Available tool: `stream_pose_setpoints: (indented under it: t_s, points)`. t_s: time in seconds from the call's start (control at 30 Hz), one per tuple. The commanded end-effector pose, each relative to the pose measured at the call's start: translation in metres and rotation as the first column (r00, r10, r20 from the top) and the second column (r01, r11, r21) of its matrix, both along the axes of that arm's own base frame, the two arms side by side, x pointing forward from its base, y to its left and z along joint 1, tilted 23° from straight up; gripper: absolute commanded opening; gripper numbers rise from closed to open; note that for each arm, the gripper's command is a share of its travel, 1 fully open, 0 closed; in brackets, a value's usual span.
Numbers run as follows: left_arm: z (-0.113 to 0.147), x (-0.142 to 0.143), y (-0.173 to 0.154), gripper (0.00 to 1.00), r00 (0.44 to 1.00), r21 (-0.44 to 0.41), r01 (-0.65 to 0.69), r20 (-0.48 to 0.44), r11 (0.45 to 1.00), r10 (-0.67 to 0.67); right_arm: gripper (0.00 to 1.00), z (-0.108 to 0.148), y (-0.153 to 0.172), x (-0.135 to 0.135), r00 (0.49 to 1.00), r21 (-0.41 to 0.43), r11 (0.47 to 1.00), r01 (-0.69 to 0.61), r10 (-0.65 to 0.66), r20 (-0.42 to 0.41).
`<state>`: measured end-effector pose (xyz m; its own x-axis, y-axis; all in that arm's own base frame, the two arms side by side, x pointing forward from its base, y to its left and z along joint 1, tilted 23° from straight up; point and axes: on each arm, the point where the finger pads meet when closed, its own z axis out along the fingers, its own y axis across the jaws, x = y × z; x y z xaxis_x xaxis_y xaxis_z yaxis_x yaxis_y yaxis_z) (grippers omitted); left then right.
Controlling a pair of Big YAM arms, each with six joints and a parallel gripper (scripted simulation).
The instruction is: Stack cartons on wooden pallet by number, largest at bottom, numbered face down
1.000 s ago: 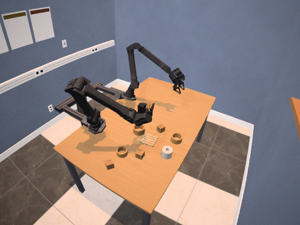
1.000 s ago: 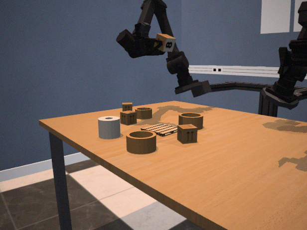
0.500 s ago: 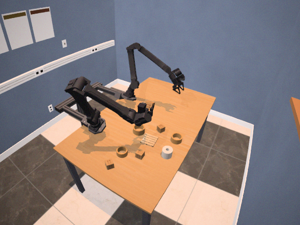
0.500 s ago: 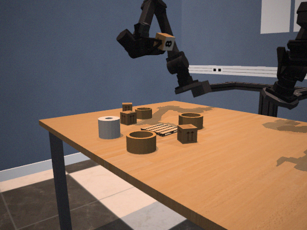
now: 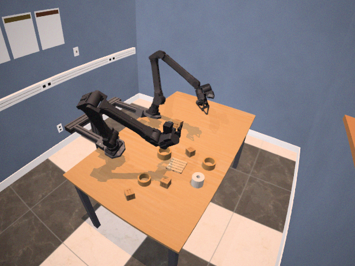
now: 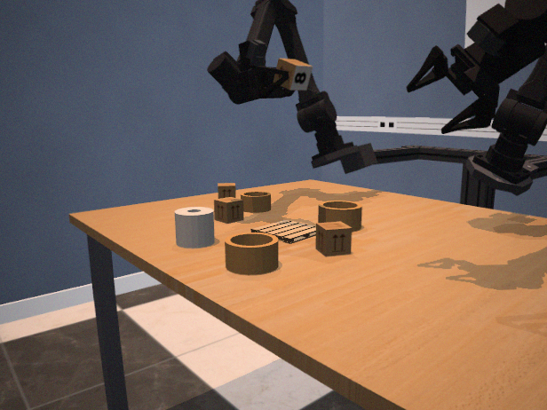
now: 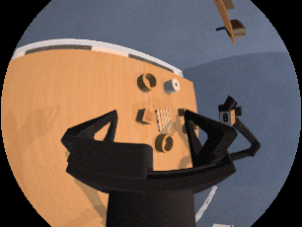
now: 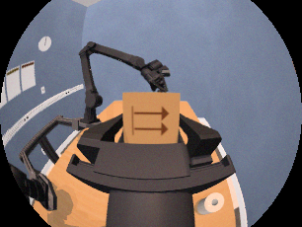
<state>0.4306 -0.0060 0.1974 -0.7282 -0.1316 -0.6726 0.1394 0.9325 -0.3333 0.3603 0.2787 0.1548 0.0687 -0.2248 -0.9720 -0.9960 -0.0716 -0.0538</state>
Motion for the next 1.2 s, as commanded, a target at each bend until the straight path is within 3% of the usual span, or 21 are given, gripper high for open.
stream_pose_setpoints:
  t_s: [0.0, 0.23, 0.3, 0.43, 0.67, 0.87, 0.97, 1.17]
  points:
    - [-0.018, -0.001, -0.041, 1.00, 0.996, -0.215, -0.066, -0.074, 0.974, 0.051, 0.50, 0.013, 0.004, 0.009, 0.999, 0.014, 1.000, -0.004, 0.004, 0.042]
    - [-0.037, -0.014, -0.131, 1.00, 0.988, -0.551, -0.026, -0.140, 0.834, -0.062, 0.50, 0.013, 0.004, 0.009, 0.999, 0.014, 1.000, -0.004, 0.004, 0.042]
    - [-0.037, -0.014, -0.131, 1.00, 0.988, -0.551, -0.026, -0.140, 0.834, -0.062, 0.50, 0.013, 0.004, 0.009, 0.999, 0.014, 1.000, -0.004, 0.004, 0.042]
    - [-0.054, -0.025, -0.172, 1.00, 0.970, -0.681, -0.060, -0.212, 0.730, -0.118, 0.50, 0.013, 0.004, 0.009, 0.999, 0.014, 1.000, -0.004, 0.004, 0.042]
    - [-0.088, -0.042, -0.220, 1.00, 0.930, -0.773, -0.120, -0.308, 0.622, -0.202, 0.50, 0.013, 0.004, 0.009, 0.999, 0.014, 1.000, -0.004, 0.004, 0.042]
    - [-0.092, -0.042, -0.241, 1.00, 0.934, -0.813, -0.086, -0.267, 0.576, -0.237, 0.50, 0.013, 0.004, 0.009, 0.999, 0.014, 1.000, -0.004, 0.004, 0.042]
    - [-0.065, -0.023, -0.265, 1.00, 0.952, -0.872, 0.004, -0.147, 0.490, -0.269, 0.50, 0.013, 0.004, 0.009, 0.999, 0.014, 1.000, -0.004, 0.004, 0.042]
    - [-0.059, -0.028, -0.296, 1.00, 0.950, -0.924, 0.090, -0.033, 0.372, -0.310, 0.50, 0.013, 0.004, 0.009, 0.999, 0.014, 1.000, -0.004, 0.004, 0.042]
